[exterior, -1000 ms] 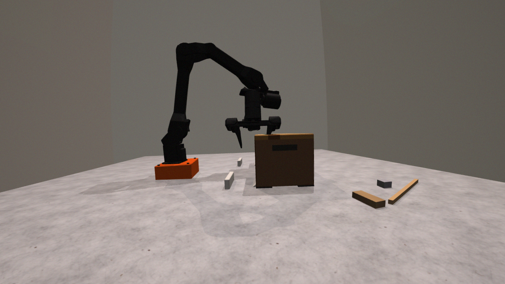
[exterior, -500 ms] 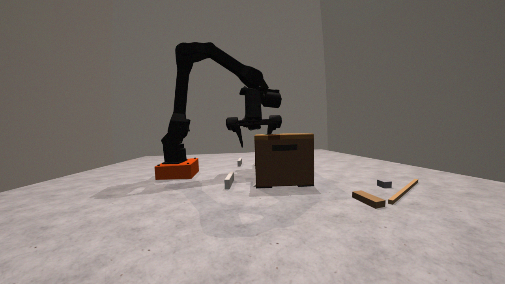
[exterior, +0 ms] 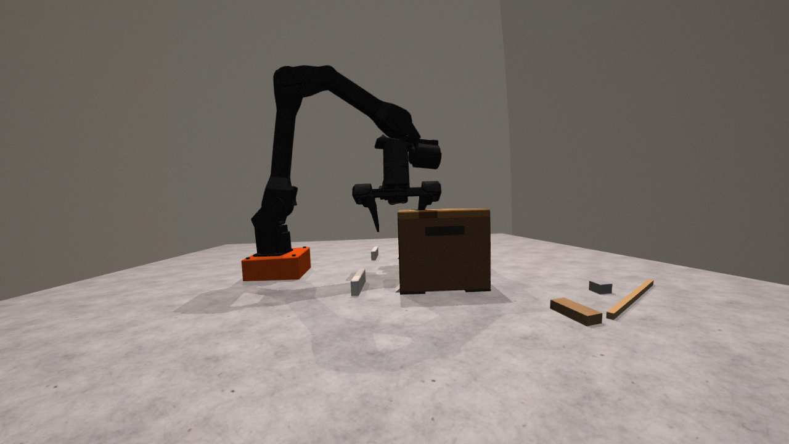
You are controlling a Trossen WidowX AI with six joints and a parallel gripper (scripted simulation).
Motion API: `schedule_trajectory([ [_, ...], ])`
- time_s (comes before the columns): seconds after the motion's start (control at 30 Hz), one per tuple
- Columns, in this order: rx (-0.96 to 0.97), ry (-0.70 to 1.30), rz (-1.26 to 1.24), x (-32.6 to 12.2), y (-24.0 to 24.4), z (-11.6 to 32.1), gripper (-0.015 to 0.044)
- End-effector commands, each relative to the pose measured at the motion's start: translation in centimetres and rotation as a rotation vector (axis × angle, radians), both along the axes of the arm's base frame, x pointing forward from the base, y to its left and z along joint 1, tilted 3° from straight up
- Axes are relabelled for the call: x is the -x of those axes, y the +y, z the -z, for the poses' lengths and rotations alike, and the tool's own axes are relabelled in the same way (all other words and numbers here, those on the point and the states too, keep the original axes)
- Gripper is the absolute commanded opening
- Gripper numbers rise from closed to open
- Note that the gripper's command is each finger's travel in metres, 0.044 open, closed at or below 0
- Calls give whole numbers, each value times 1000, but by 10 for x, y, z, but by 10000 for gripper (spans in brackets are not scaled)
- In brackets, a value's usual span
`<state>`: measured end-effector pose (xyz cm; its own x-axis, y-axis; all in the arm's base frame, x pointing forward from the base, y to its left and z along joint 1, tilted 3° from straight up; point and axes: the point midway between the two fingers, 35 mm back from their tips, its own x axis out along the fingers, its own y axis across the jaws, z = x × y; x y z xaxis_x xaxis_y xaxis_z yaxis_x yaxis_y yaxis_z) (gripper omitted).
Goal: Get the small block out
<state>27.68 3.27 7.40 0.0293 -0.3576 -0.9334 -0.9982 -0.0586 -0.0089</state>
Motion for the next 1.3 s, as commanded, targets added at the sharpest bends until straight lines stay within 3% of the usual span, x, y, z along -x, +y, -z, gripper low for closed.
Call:
schedule_trajectory([
  [0.0, 2, -2, -4, 0, -5, -1, 400],
  [1.27, 4, -2, -4, -2, -20, -1, 400],
])
